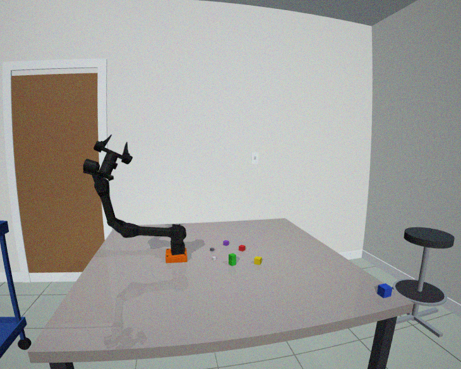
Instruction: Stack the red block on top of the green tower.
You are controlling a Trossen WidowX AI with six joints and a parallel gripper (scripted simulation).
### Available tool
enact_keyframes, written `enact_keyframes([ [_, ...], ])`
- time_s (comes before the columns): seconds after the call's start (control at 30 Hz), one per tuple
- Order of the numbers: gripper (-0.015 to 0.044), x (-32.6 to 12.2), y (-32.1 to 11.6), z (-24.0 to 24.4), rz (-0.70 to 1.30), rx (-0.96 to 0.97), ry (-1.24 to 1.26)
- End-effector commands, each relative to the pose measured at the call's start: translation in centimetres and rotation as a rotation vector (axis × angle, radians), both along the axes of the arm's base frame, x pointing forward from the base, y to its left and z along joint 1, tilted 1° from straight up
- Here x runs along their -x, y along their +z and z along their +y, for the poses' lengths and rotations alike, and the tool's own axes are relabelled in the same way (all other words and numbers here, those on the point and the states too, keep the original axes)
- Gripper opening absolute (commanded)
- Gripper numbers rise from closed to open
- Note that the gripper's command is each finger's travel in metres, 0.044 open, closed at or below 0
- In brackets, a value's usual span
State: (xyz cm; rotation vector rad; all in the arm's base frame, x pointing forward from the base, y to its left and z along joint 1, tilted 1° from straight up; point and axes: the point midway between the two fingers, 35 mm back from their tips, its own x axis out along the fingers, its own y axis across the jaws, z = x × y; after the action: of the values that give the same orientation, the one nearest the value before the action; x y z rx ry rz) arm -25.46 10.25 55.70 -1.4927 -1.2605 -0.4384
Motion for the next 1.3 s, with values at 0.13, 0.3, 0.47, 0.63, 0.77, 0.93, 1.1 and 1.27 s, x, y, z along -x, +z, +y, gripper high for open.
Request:
enact_keyframes([
  [0.13, 0.0440, -3.0, 1.2, -0.7, 0.086, -0.029, 0.022],
  [0.3, 0.0440, -10.3, 3.3, -2.1, 0.289, -0.099, 0.068],
  [0.47, 0.0440, -17.9, 4.3, -3.2, 0.487, -0.172, 0.080],
  [0.63, 0.0440, -25.4, 4.1, -4.3, 0.686, -0.247, 0.083],
  [0.77, 0.0440, -30.9, 3.1, -4.8, 0.843, -0.308, 0.106],
  [0.93, 0.0440, -37.2, 1.0, -5.2, 1.034, -0.384, 0.123],
  [1.1, 0.0440, -42.8, -1.8, -5.5, 1.204, -0.446, 0.104],
  [1.27, 0.0440, -48.5, -5.9, -5.7, 1.398, -0.510, 0.061],
])
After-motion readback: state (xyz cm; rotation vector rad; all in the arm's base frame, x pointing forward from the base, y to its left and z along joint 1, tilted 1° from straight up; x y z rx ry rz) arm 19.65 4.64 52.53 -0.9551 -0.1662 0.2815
